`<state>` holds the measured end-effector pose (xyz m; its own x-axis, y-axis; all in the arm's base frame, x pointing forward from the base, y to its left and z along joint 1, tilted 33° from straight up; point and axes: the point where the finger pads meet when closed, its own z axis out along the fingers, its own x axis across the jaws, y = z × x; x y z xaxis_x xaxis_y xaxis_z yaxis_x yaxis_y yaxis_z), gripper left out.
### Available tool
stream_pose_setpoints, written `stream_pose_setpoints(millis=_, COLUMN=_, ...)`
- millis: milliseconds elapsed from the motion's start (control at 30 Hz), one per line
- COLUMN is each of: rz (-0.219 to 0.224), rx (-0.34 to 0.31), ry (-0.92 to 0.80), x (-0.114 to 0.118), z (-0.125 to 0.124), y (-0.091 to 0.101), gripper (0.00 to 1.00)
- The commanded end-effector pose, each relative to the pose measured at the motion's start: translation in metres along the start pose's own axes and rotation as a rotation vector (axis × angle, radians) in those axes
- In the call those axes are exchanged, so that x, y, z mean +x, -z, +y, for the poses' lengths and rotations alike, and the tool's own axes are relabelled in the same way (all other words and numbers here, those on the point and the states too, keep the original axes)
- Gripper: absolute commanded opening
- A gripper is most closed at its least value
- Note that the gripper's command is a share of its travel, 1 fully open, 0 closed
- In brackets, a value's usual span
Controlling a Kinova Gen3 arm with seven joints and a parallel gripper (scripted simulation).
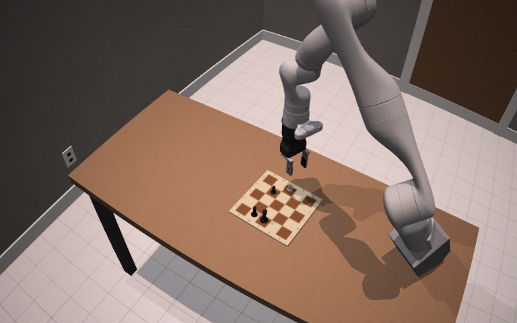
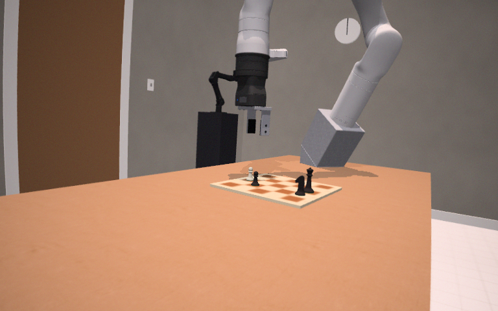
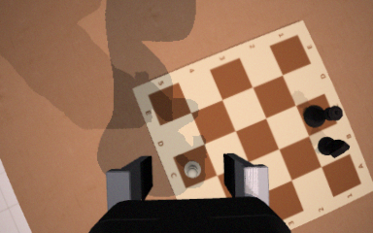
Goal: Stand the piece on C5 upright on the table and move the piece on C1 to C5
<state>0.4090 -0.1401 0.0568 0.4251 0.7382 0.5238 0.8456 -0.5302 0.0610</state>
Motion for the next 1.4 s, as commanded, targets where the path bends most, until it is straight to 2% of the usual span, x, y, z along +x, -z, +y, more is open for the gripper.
stream_pose_setpoints(millis=0, rz=0.009, rx=-0.002, ry=0.095, x=-0.002, z=0.000, y=-0.004, gripper=1.00)
stream_pose_setpoints(millis=233, rz=0.012, rx=-0.019, ry=0.446, x=0.000, z=0.008, y=-0.013, gripper=1.00)
stream_pose_setpoints(millis=433, rz=0.012, rx=-0.033, ry=0.620, x=0.003, z=0.014, y=-0.017, gripper=1.00)
stream_pose_setpoints(millis=767, rz=0.012, rx=-0.038, ry=0.672, x=0.004, z=0.016, y=-0.018, gripper=1.00)
stream_pose_setpoints(millis=800, rz=0.012, rx=-0.038, ry=0.672, x=0.004, z=0.016, y=-0.018, gripper=0.68)
stream_pose_setpoints(millis=1367, rz=0.012, rx=-0.038, ry=0.672, x=0.004, z=0.016, y=-0.018, gripper=0.68)
